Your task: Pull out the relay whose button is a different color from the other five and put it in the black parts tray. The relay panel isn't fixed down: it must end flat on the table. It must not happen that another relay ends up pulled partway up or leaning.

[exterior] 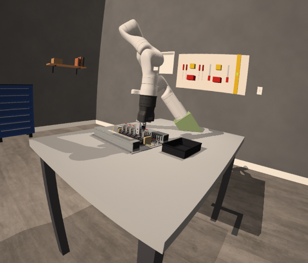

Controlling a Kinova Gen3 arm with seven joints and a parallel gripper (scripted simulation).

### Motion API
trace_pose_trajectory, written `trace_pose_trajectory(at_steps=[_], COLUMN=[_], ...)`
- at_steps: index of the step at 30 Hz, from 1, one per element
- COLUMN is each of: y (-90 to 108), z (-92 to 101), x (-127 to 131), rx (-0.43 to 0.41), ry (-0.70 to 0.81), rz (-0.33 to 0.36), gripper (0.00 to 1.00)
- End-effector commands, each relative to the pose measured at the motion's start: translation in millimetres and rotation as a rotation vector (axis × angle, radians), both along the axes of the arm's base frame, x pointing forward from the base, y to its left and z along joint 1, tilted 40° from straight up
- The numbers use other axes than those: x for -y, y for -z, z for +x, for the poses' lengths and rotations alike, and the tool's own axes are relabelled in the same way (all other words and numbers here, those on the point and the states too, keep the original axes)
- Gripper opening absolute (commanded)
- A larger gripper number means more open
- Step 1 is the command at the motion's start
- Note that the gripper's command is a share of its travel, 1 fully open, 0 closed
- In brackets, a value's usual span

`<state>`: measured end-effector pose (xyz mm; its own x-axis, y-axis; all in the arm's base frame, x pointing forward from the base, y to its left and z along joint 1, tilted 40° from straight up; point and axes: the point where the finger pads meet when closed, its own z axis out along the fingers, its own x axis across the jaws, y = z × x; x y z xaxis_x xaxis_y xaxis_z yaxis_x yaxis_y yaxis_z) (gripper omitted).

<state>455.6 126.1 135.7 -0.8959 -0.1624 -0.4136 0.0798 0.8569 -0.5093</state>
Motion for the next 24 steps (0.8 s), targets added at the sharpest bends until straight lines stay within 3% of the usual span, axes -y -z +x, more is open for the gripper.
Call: trace_pose_trajectory(at_steps=[1, 24], y=[-0.3, 0.0], z=[-0.1, -1.2], x=[-0.8, -0.7], rx=[0.006, 0.039], ry=[-0.004, -0.024], rz=[0.001, -0.002], gripper=[0.0, 0.0])
